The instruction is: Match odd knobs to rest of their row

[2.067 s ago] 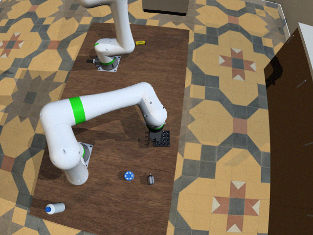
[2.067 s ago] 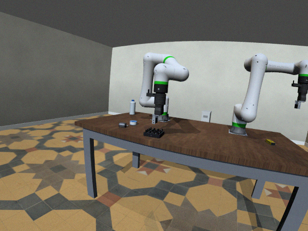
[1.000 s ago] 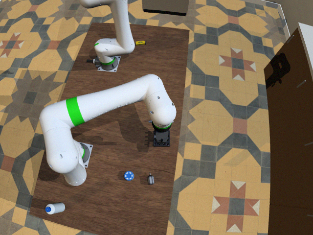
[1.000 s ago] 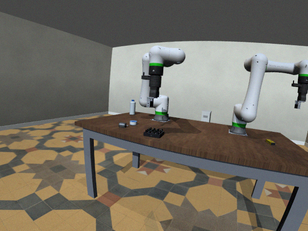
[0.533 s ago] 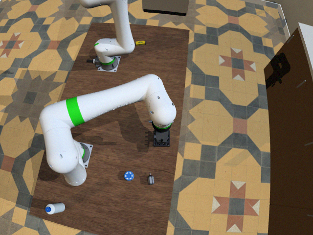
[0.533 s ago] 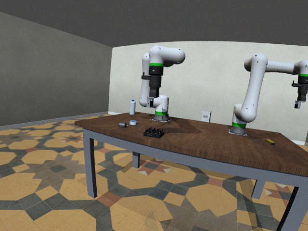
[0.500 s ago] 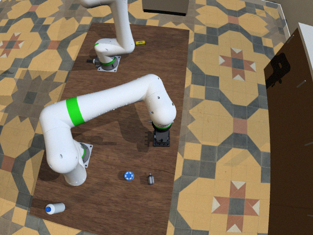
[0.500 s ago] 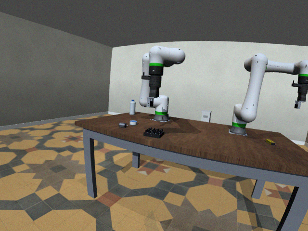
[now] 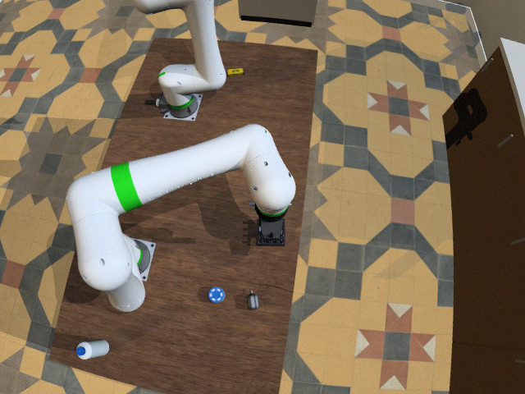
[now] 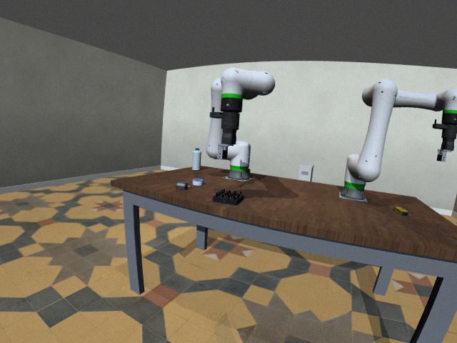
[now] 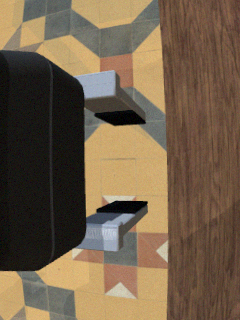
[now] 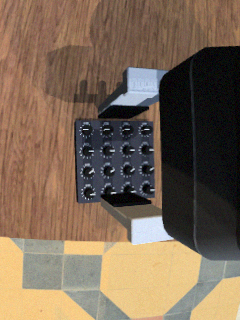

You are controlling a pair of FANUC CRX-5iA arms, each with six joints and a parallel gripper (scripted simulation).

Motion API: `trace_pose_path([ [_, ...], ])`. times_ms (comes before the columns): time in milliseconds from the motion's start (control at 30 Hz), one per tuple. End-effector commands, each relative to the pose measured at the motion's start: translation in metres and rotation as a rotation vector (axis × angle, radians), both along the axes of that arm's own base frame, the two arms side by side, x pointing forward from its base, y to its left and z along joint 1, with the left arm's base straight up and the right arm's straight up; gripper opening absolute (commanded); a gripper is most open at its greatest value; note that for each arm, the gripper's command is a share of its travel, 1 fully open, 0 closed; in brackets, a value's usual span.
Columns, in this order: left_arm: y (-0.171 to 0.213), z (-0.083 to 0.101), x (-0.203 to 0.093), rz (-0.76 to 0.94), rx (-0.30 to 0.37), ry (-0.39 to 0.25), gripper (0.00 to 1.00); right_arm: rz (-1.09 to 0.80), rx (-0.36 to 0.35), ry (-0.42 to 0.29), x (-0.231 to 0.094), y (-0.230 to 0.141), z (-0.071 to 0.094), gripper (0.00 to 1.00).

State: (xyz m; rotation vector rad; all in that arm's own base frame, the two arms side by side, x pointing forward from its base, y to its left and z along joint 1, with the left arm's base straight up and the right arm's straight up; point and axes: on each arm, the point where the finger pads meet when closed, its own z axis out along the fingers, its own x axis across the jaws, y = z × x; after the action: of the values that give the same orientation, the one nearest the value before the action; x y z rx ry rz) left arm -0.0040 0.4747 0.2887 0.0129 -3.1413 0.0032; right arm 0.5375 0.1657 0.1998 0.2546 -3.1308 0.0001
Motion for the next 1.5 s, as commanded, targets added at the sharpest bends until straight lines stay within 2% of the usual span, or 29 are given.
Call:
trace_pose_path([
  [0, 0.000, 0.001, 0.000, 0.000, 0.002, 0.000, 1.00, 0.000, 0.000, -0.002, 0.000, 0.000, 0.001, 1.00],
  [200, 0.000, 0.001, 0.000, 0.000, 0.002, 0.000, 1.00, 0.000, 0.000, -0.002, -0.016, -0.001, 0.001, 1.00],
  [433, 0.000, 0.001, 0.000, 0.000, 0.002, 0.000, 1.00, 0.000, 0.000, -0.002, -0.069, -0.005, 0.001, 1.00],
  [500, 0.000, 0.001, 0.000, 0.000, 0.002, 0.000, 1.00, 0.000, 0.000, -0.002, -0.069, -0.005, 0.001, 1.00],
  [800, 0.000, 0.001, 0.000, 0.000, 0.002, 0.000, 1.00, 0.000, 0.000, -0.002, -0.132, -0.009, 0.001, 1.00],
  [1467, 0.000, 0.001, 0.000, 0.000, 0.002, 0.000, 1.00, 0.000, 0.000, -0.002, -0.140, -0.010, 0.001, 1.00],
])
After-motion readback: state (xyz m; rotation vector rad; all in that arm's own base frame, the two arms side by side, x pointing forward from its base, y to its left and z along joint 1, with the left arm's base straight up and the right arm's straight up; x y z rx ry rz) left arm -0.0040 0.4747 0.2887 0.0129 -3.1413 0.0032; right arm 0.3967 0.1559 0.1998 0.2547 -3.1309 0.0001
